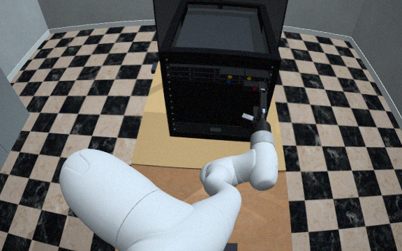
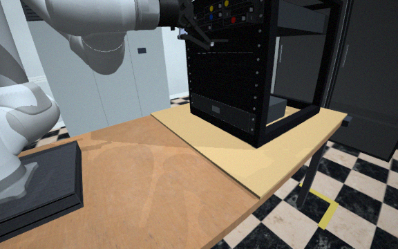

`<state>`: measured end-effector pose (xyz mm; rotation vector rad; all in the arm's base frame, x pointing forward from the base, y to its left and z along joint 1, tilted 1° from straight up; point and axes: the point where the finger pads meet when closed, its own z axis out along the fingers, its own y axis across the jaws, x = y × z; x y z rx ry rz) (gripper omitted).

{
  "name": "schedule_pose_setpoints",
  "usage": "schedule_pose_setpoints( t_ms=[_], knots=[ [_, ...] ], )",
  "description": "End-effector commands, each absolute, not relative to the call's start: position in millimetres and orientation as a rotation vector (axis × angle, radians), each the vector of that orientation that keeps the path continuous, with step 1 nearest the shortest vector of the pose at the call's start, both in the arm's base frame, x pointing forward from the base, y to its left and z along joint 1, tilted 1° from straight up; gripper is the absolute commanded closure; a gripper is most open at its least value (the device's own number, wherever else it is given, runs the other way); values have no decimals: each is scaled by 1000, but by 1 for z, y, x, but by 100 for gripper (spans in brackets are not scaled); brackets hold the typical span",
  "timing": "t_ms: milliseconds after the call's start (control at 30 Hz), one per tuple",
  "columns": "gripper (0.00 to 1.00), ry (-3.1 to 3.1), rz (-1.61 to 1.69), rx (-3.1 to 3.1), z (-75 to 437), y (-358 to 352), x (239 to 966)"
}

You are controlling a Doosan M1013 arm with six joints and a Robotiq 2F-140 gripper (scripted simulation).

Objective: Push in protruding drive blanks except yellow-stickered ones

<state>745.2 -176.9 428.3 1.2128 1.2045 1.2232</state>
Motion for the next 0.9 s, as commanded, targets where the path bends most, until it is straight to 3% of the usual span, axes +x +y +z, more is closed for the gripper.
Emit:
schedule_pose_setpoints(
  t_ms=[0,567,867],
  knots=[
    [0,1204,1224,1212,429,-177,745],
    [0,1204,1224,1212,430,-176,745],
    [0,1204,1224,1212,467,-156,745]
  ],
)
